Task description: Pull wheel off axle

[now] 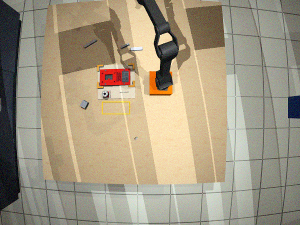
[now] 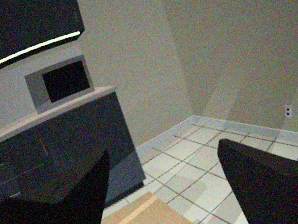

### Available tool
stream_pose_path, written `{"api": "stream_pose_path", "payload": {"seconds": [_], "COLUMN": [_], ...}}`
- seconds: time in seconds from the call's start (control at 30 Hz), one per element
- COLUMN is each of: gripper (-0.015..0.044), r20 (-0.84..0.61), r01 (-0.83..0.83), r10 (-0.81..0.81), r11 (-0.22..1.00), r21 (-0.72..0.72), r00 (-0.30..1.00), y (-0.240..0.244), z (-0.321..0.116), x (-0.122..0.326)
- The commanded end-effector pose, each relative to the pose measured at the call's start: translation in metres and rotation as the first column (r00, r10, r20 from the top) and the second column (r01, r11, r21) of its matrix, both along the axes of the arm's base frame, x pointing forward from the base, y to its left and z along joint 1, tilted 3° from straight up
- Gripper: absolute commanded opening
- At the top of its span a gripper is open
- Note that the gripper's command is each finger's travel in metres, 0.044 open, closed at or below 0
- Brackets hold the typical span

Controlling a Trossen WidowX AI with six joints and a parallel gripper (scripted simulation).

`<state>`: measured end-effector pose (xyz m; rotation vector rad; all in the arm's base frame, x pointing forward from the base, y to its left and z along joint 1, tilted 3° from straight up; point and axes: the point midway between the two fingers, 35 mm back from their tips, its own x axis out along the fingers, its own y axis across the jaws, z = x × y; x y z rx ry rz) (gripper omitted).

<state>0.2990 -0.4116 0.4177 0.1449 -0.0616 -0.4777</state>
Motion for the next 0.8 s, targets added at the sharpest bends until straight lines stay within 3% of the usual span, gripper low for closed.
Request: {"api": "stream_pose_path", "payload": {"seconds": [0.0, 0.47, 0.77], "gripper": [0.0300, 0.0300, 0.0300], "r20": [-0.045, -0.237, -0.360], "r01": [-0.026, -0.110, -0.154], "r10": [0.029, 0.179, 0.287], "r11": [0.997, 0.954, 0.922], "r21": [0.075, 0.277, 0.354], "r00": [0.999, 0.955, 0.888], "y": [0.011, 0.084, 0.135], "z": [-0.026, -0.113, -0.165], "x": [0.026, 0.110, 0.136]}}
